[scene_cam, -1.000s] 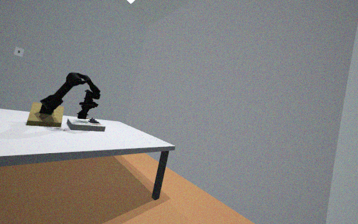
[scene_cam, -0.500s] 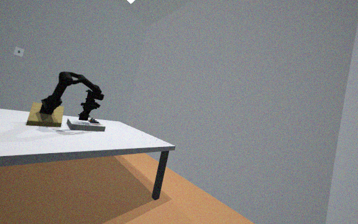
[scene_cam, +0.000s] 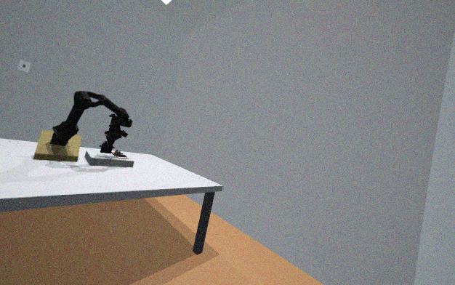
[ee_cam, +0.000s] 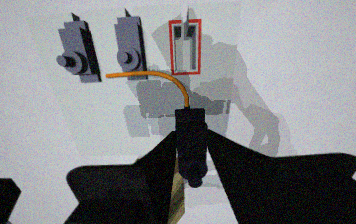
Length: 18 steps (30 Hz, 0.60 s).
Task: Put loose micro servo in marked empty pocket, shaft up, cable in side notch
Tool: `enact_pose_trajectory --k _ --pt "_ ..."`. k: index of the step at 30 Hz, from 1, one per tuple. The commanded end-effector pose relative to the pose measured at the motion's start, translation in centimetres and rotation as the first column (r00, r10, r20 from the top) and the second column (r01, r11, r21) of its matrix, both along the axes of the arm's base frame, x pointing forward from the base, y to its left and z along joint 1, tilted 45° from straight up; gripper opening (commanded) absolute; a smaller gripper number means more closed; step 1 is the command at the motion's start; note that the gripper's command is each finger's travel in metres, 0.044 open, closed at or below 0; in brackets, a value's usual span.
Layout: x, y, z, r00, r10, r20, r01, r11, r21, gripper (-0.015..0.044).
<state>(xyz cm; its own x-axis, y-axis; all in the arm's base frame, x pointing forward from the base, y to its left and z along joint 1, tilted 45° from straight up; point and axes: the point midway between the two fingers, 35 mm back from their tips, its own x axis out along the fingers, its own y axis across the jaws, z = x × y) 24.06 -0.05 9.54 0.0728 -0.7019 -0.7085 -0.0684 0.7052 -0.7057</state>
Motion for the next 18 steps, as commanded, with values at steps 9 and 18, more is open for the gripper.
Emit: enact_pose_trajectory --k 9,18 --pt "3.4 0.3 0.3 1.000 -0.008 0.018 0.008 1.000 0.000 0.0000" --pt "6.8 0.6 0.4 1.000 -0.008 0.020 0.008 1.000 0.000 0.0000"
